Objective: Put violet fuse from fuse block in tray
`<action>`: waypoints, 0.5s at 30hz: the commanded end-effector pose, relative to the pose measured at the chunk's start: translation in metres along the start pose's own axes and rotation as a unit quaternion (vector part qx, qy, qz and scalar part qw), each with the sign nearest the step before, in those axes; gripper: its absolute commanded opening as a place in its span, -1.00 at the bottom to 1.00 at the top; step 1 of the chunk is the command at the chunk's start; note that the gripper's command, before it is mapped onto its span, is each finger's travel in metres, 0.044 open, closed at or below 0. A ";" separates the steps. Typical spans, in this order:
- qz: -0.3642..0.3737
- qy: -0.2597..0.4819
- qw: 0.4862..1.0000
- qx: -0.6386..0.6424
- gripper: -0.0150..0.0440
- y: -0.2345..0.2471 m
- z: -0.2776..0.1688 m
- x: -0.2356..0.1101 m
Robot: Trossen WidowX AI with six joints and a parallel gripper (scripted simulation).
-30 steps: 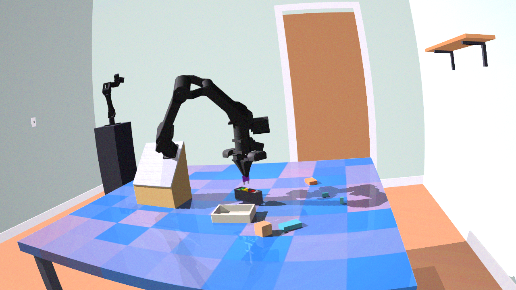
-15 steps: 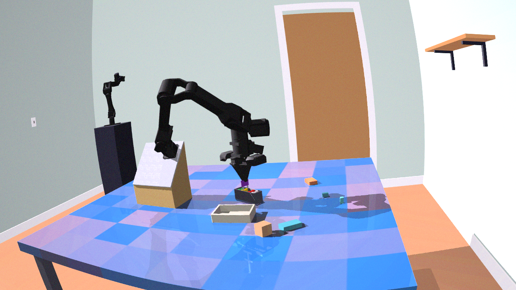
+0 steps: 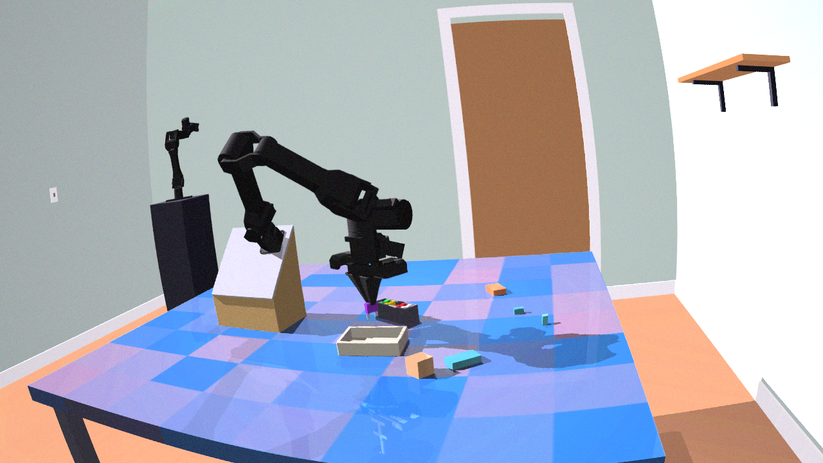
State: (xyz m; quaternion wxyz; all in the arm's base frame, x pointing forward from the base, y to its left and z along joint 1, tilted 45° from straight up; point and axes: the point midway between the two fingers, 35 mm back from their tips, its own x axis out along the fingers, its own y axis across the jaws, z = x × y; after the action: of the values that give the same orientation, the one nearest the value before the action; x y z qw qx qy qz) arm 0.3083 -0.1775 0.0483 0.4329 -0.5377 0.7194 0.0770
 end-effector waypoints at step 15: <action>0.000 0.003 1.000 -0.005 -0.49 -0.004 -0.010 0.016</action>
State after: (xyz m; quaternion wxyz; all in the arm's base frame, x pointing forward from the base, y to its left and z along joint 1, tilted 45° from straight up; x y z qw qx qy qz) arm 0.3076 -0.1921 0.0522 0.4315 -0.5417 0.7176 0.0734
